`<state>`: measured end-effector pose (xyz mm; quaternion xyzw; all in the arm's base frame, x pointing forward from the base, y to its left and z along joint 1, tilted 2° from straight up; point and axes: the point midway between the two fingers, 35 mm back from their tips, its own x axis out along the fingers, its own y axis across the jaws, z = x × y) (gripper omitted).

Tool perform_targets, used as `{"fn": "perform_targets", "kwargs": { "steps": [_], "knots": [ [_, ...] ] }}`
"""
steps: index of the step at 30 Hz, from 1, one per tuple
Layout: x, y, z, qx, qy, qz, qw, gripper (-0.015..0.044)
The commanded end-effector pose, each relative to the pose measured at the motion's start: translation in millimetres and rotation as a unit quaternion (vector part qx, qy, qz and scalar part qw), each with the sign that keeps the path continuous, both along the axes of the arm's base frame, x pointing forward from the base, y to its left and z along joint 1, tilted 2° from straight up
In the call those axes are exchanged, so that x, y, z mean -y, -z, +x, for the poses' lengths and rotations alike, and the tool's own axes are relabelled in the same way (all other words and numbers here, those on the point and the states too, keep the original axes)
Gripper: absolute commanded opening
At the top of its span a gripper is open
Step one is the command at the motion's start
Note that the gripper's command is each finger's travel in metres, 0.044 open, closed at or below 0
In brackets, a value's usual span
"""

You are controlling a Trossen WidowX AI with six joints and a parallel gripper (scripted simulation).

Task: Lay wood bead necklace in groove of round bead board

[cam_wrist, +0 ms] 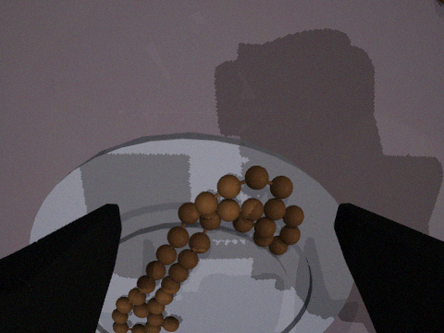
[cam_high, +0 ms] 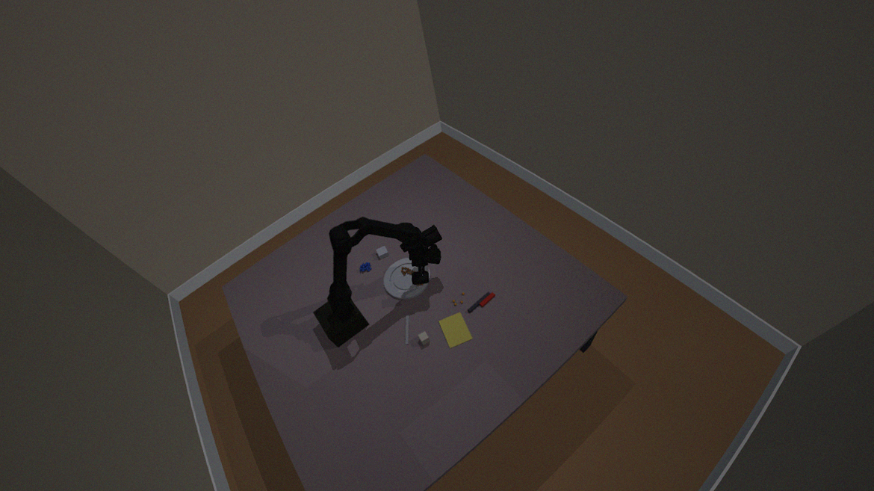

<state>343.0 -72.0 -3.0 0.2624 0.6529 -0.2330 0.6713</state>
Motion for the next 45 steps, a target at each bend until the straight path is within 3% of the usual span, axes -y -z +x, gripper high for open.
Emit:
{"fn": "perform_targets", "kwargs": {
  "steps": [1,25,38,45],
  "knots": [
    [0.7,-1.6,0.8,0.002,0.001,-0.001,1.0,0.038],
    [-0.3,29.3,-0.4,-0.003,-0.002,0.0,1.0,0.038],
    [-0.2,27.1,0.1,-0.002,0.0,0.0,1.0,0.0039],
    [-0.2,27.1,0.1,-0.002,0.0,0.0,1.0,0.0]
  ]
}}
